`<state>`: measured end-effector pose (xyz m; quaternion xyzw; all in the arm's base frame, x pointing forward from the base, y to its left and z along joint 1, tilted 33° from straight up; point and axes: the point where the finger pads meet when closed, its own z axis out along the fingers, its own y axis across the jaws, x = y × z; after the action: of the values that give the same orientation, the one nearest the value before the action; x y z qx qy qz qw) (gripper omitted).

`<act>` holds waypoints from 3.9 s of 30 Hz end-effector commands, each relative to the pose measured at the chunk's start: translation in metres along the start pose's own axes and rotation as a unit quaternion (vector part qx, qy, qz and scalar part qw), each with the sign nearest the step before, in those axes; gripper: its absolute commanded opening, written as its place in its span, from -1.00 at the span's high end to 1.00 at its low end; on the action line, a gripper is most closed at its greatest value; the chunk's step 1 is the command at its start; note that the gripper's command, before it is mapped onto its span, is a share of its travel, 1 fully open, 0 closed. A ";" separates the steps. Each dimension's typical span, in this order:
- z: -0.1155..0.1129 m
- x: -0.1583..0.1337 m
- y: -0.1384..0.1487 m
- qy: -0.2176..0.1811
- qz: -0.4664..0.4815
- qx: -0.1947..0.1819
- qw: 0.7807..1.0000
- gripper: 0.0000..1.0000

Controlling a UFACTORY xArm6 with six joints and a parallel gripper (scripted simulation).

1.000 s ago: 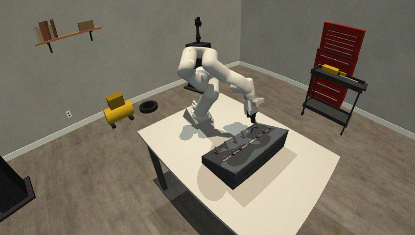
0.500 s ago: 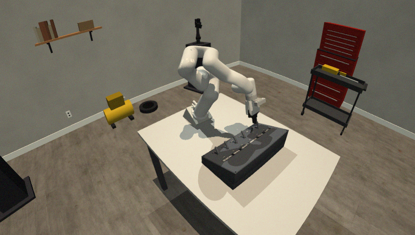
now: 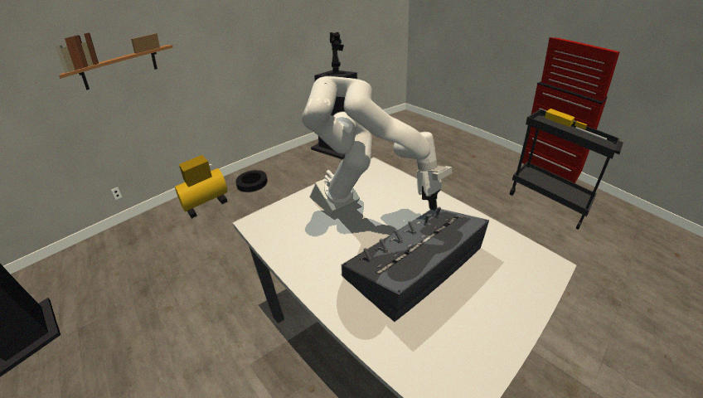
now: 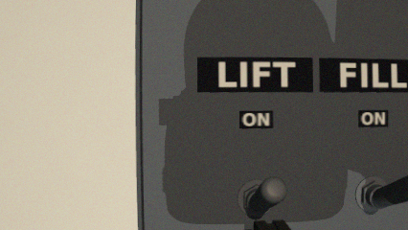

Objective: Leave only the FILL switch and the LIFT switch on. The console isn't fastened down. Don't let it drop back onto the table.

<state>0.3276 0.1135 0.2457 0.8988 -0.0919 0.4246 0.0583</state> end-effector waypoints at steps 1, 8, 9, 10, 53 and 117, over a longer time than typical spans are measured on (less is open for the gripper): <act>-0.001 0.003 -0.001 0.001 0.001 0.001 1.000 1.00; -0.001 0.004 -0.001 0.001 0.001 0.001 1.000 1.00; -0.001 0.004 -0.001 0.001 0.001 0.001 1.000 1.00; -0.001 0.004 -0.001 0.001 0.001 0.001 1.000 1.00; -0.023 -0.009 -0.001 0.001 0.001 0.001 1.000 1.00; -0.118 -0.009 0.000 0.001 0.001 0.001 1.000 -1.00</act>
<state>0.2332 0.1360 0.3119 0.8986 -0.0917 0.4252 0.0585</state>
